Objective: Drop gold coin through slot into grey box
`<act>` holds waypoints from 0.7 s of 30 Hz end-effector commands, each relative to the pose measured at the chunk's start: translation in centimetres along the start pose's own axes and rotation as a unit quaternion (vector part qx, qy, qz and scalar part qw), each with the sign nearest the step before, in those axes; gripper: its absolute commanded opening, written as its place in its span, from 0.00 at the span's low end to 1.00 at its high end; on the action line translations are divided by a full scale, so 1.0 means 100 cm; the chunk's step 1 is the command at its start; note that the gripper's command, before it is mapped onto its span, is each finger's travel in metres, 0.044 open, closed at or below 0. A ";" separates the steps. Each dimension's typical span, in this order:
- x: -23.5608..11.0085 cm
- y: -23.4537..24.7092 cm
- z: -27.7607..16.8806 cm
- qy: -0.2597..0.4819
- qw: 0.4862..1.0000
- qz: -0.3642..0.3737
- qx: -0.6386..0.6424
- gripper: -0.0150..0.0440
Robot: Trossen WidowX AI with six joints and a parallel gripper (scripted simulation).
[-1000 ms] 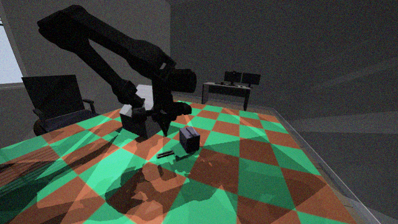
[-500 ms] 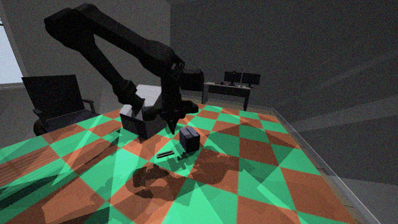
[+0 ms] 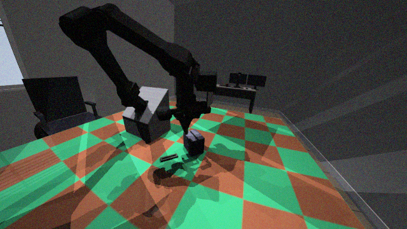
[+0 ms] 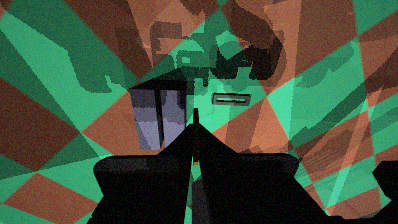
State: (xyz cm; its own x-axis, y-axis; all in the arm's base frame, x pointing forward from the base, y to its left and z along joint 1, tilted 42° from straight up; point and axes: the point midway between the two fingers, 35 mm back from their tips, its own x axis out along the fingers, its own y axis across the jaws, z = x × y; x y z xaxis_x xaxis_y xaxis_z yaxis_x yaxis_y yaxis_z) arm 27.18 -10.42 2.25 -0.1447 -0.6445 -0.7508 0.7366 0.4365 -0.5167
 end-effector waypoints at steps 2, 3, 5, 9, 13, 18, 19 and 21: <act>0.001 0.013 -0.004 0.002 1.000 -0.001 0.001 0.25; 0.001 0.016 -0.005 0.002 1.000 -0.001 0.002 0.25; 0.001 0.021 -0.006 0.002 1.000 -0.001 0.002 0.25; 0.001 0.031 -0.009 0.002 1.000 -0.001 0.002 0.25; 0.002 0.041 -0.013 0.001 1.000 -0.002 0.002 0.25; 0.001 0.038 -0.012 0.000 1.000 -0.001 0.000 0.25; 0.001 0.037 -0.011 -0.001 1.000 -0.001 0.000 0.25; 0.001 0.037 -0.011 -0.001 1.000 -0.001 0.000 0.25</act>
State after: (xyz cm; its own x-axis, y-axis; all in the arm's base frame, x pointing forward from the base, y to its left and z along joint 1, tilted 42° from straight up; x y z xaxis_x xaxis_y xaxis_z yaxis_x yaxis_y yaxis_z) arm 29.21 -8.13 -0.31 -0.1458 -0.6459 -0.7494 0.7367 0.4347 -0.5180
